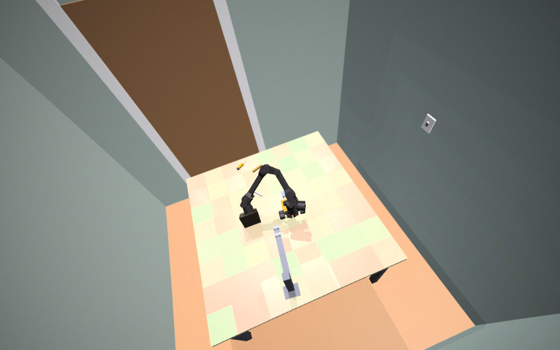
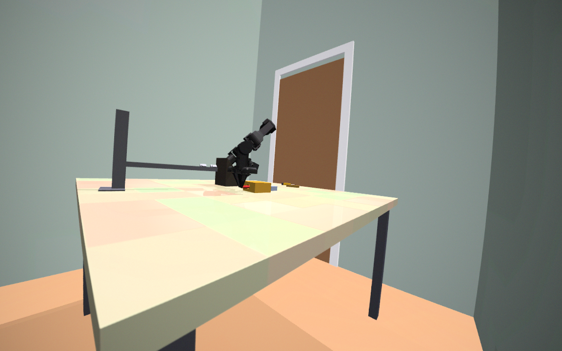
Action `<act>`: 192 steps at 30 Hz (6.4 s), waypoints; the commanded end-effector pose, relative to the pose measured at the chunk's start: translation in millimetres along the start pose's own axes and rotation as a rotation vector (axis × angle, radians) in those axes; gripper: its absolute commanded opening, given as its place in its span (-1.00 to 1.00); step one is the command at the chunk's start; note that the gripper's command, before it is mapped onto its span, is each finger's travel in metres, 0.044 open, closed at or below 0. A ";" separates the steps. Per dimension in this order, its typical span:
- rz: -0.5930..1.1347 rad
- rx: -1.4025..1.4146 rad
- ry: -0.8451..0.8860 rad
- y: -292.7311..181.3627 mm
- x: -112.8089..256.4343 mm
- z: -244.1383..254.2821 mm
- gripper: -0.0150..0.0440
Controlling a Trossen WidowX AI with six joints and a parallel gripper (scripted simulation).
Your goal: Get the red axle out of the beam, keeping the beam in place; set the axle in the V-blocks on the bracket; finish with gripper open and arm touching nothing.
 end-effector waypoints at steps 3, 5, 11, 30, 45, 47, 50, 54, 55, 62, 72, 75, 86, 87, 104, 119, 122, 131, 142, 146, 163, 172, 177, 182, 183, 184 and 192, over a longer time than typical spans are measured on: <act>0.005 0.006 -0.002 -9.9 0.8 -4.1 -0.49; 0.006 0.006 -0.002 -13.1 0.9 -4.8 -0.49; 0.006 0.005 -0.002 -22.9 1.3 -6.4 -0.49; 0.004 0.003 -0.001 -54.4 2.1 -9.2 -0.49; 0.001 0.002 -0.001 -69.7 0.4 -10.2 -0.49; 0.001 0.002 0.000 -69.4 -1.7 -9.9 -0.49; 0.001 0.002 0.000 -69.1 -5.9 -9.7 -0.49; 0.001 0.002 0.000 -69.2 -11.1 -11.3 -0.49; 0.001 0.002 0.000 -69.3 -11.6 -11.8 -0.49; 0.006 0.010 0.001 -68.7 -10.2 -11.7 -0.14; 0.002 0.003 0.000 -69.1 -4.4 -11.7 0.75; 0.001 0.002 -0.001 -69.2 3.2 -11.7 1.00; 0.003 0.002 -0.001 -69.4 25.8 -11.8 1.00; 0.003 0.002 -0.001 -69.5 27.9 -11.8 1.00; 0.001 0.032 0.001 -18.2 48.9 -2.6 1.00; 0.001 0.032 0.000 -18.4 29.9 -4.0 1.00; 0.001 0.032 0.000 -18.4 24.8 -4.1 1.00; 0.001 0.032 0.000 -18.3 9.9 -4.2 1.00; -0.001 0.032 0.001 -17.9 -8.1 -3.1 1.00; -0.002 0.032 0.001 -17.6 -14.5 -2.5 1.00; 0.003 0.042 -0.001 -17.6 -16.8 -4.0 0.38; 0.003 0.042 -0.001 -17.6 -16.8 -4.0 -0.29; 0.003 0.042 -0.001 -17.6 -16.8 -4.0 -0.40; 0.004 0.042 -0.002 -17.9 -13.4 -4.9 -0.49; 0.005 0.041 -0.002 -18.1 -10.1 -5.7 -0.49; 0.006 0.041 -0.002 -18.4 -5.7 -6.6 -0.49; 0.012 0.030 -0.004 -21.3 52.6 -11.6 -0.49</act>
Point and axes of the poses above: the point midway between the two fingers, 35 mm back from their tips, its own x axis back along the fingers, its own z axis across the jaws, y = z × x, the point moved 4 cm from there along x, back along the fingers, and after that the axes turned 9 degrees about -x, right-handed, at the moved point
